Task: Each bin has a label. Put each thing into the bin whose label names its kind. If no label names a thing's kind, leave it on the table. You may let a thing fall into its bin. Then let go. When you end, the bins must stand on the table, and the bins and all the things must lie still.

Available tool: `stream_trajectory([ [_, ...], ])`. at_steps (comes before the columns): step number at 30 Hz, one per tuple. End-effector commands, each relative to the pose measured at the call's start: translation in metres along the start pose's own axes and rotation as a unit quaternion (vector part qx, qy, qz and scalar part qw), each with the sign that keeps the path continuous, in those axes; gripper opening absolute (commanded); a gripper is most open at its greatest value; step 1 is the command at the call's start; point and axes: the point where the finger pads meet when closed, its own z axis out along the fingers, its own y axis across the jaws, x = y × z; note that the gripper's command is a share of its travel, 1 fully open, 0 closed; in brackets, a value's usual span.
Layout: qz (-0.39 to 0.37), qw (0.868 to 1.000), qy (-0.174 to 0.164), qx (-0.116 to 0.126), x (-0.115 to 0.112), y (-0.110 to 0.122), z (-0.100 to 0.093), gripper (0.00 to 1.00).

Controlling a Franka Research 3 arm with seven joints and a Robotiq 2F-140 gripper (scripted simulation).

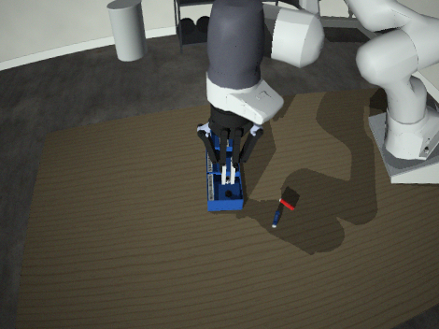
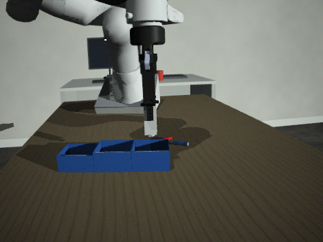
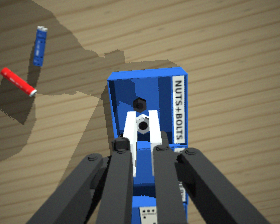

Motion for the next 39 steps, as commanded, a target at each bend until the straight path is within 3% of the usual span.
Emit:
stream_trajectory([
  [1, -0.009, 1.0, -0.002, 0.001, -0.002, -0.001, 0.0, 0.07],
  [10, -0.009, 1.0, -0.002, 0.001, -0.002, -0.002, 0.0, 0.07],
  [33, -0.009, 1.0, -0.002, 0.001, -0.002, -0.002, 0.042, 0.07],
  [39, -0.009, 1.0, -0.002, 0.001, 0.0, -0.001, 0.043, 0.07],
])
